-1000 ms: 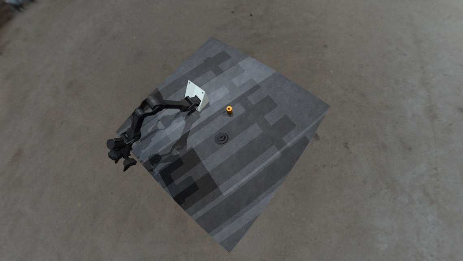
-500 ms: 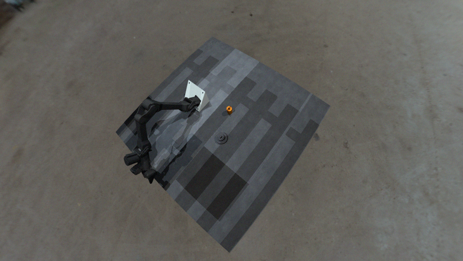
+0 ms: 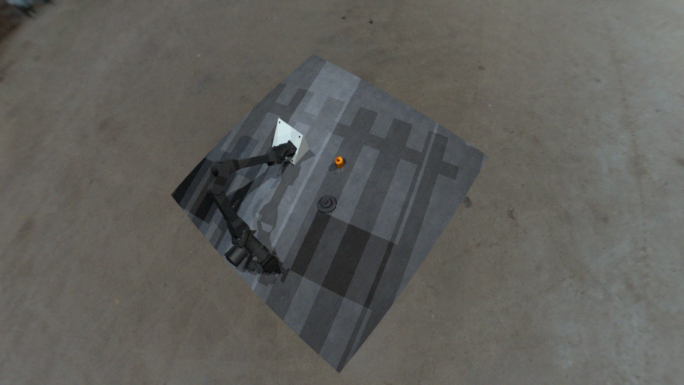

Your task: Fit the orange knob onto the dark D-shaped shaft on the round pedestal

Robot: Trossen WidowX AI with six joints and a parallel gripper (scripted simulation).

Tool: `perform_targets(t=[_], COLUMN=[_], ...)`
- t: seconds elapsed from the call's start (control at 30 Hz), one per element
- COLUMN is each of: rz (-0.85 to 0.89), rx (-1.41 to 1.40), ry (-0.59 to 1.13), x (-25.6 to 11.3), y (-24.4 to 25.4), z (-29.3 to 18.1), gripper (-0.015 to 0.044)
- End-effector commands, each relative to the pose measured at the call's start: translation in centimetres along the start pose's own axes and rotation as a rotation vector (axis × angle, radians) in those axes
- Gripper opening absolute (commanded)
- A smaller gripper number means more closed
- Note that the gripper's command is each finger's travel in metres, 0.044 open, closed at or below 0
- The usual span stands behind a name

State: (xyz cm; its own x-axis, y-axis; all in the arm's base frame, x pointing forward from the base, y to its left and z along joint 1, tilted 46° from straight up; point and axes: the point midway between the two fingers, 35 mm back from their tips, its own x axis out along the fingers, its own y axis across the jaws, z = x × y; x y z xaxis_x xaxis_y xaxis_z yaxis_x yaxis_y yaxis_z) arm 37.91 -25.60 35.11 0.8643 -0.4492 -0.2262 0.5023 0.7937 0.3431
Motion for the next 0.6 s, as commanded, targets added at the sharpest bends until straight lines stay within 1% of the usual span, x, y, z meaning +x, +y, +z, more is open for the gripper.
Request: perform_targets(t=[0.0,0.1,0.27,0.47,0.57], rz=[0.02,0.026,0.008,-0.046,-0.077], rx=[0.048,0.068,0.057,-0.023,-0.153], ry=[0.133,0.239,0.464,0.709,0.818], x=[1.6,2.3,2.5,0.2,-2.0], y=[3.6,6.2,10.4,14.6,15.7], z=[-4.4,-8.0,-16.2,-25.8,-30.5], gripper=[0.044,0.044,0.044,0.044,0.044])
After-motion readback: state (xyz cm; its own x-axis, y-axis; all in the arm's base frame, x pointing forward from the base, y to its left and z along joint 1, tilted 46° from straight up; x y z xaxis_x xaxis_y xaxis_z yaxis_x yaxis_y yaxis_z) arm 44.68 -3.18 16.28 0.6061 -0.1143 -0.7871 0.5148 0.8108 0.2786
